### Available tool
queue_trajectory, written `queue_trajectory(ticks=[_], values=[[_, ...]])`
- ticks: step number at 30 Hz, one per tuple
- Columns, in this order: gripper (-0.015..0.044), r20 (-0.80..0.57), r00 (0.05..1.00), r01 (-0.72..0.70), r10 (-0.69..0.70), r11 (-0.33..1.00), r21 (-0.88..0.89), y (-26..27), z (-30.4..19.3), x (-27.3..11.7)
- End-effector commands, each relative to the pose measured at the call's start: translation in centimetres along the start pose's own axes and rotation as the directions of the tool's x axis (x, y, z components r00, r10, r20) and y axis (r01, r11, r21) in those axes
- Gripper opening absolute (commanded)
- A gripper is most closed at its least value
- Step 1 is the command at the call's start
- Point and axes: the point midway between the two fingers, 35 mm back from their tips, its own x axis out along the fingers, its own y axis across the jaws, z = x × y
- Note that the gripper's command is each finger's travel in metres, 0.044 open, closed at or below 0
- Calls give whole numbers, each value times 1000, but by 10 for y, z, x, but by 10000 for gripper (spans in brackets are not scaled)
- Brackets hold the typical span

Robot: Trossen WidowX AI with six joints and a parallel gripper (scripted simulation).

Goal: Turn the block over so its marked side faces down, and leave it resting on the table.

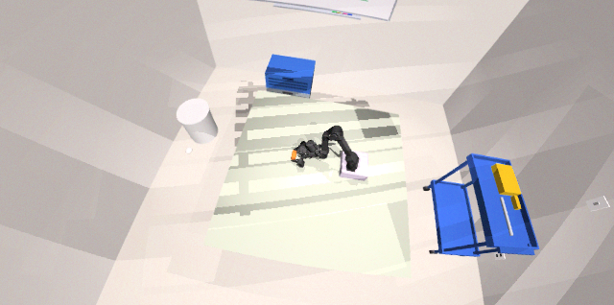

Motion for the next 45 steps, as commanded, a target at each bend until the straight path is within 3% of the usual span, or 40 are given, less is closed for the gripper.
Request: queue_trajectory(ticks=[1, 9, 24, 38, 42, 45], values=[[440, -126, 992, 7, -7, 1000, -1, -2, 21, -3], [440, -386, 922, 8, -11, 1000, -11, 1, 47, -50], [440, -445, 896, 5, -9, 1000, -10, 0, 53, -50], [440, -779, 627, 6, -5, 1000, -2, -1, 87, -29], [440, -847, 531, 6, -11, 1000, -9, 1, 96, -34], [440, -858, 514, 6, -12, 1000, -10, 1, 98, -35]])
